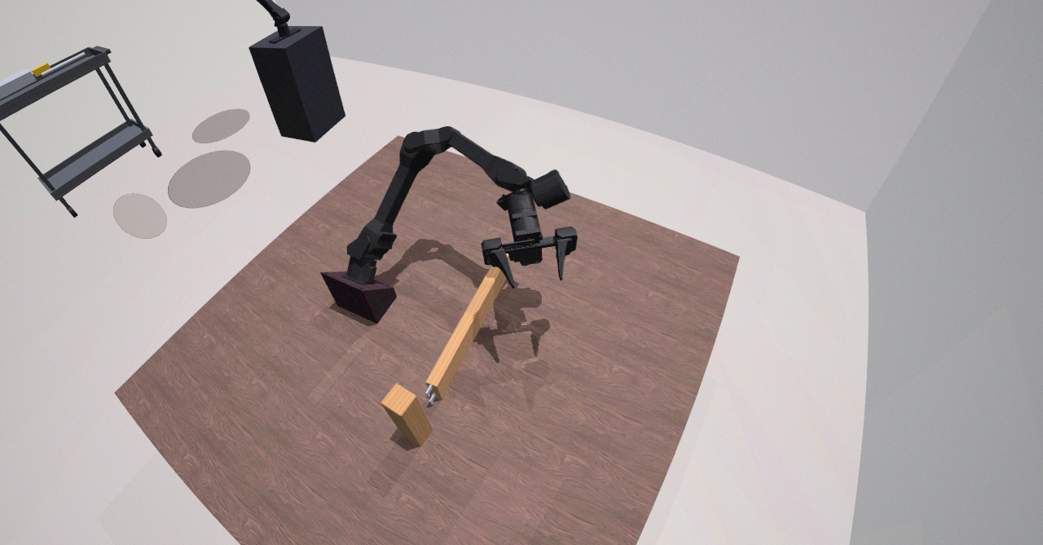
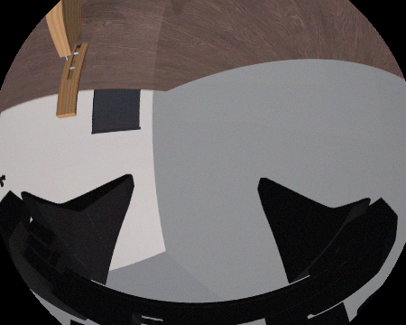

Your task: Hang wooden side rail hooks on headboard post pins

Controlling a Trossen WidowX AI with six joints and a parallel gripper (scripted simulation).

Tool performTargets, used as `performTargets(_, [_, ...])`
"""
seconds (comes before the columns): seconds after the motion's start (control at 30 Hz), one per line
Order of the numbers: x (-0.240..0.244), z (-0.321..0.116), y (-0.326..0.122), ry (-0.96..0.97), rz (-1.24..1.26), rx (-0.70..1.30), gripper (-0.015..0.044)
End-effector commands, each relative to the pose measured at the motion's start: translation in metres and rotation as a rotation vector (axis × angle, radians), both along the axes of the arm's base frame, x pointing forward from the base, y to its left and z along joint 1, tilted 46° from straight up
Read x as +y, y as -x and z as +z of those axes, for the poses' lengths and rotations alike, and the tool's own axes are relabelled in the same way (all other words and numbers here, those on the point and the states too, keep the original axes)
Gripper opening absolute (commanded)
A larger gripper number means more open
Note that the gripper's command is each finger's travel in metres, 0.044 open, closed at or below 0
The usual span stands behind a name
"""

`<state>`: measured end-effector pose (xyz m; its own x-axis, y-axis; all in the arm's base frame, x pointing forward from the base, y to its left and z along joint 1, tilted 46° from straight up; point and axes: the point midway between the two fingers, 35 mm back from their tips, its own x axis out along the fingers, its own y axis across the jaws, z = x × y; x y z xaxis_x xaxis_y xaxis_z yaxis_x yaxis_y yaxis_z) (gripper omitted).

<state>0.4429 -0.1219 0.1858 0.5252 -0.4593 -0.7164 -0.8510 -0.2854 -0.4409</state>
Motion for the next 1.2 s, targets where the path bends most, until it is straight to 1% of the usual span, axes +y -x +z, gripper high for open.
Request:
performTargets(0.0, [-0.029,-0.050,0.017,-0.045,0.076,0.141,0.0440])
performTargets(0.2, [-0.067,-0.123,0.058,-0.165,0.204,0.302,0.0440])
performTargets(0.33, [-0.084,-0.170,0.097,-0.281,0.305,0.361,0.0440])
performTargets(0.47, [-0.091,-0.211,0.141,-0.410,0.407,0.359,0.0440])
performTargets(0.63, [-0.085,-0.248,0.194,-0.555,0.519,0.260,0.0440])
performTargets(0.73, [-0.079,-0.259,0.215,-0.604,0.558,0.184,0.0440])
performTargets(1.17, [-0.078,-0.259,0.217,-0.606,0.560,0.179,0.0440])
